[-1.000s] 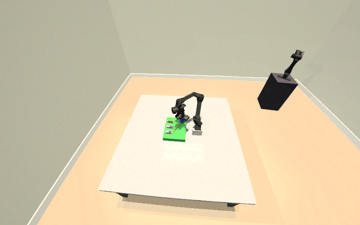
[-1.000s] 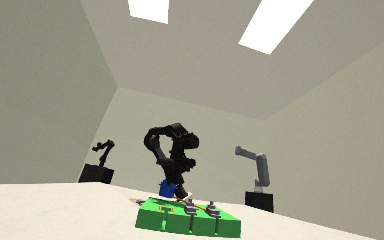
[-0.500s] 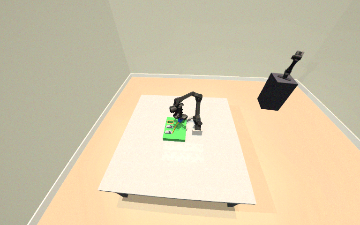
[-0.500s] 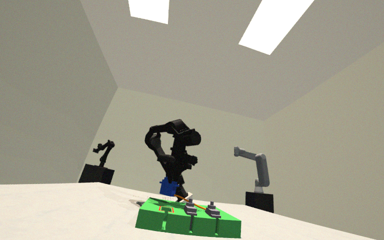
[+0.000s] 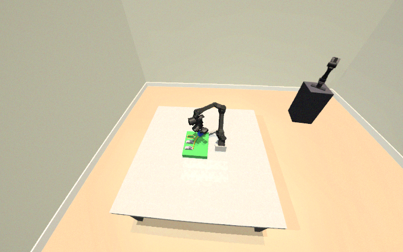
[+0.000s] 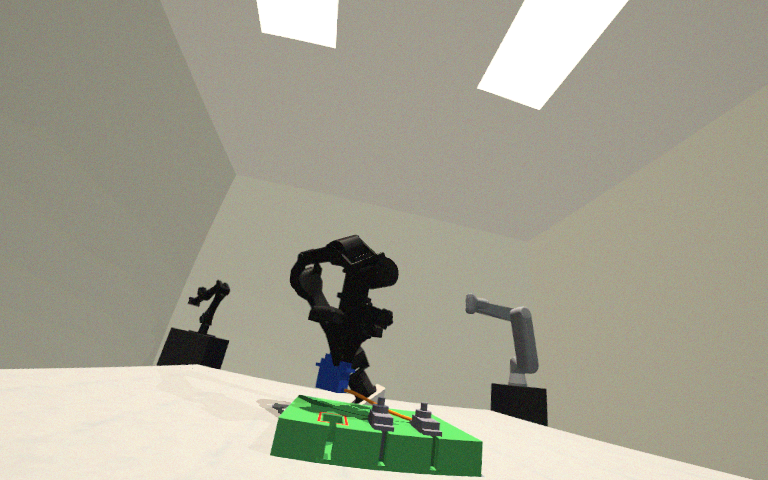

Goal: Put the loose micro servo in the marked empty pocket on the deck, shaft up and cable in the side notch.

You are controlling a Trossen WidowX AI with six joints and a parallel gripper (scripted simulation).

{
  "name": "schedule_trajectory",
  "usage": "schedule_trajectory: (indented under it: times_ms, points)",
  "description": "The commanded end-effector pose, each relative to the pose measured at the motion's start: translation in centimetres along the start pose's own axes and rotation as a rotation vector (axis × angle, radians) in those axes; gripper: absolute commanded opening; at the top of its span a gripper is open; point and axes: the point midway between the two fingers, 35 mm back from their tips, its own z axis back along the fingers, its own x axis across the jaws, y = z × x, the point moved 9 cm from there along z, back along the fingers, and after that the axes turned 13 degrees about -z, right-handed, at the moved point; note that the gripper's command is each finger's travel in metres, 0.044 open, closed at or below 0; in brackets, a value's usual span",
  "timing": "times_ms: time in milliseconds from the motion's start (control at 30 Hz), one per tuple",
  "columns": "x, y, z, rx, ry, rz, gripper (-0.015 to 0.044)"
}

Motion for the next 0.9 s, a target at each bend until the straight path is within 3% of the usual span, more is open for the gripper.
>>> schedule_trajectory:
  times_ms: [0, 700, 867]
  points:
    - [-0.11, 0.05, 0.09, -0.001, 0.004, -0.096, 0.0]
    - [-0.11, 0.05, 0.09, -0.003, 0.003, -0.826, 0.0]
    - [-0.12, 0.05, 0.08, -0.003, 0.003, -0.878, 0.0]
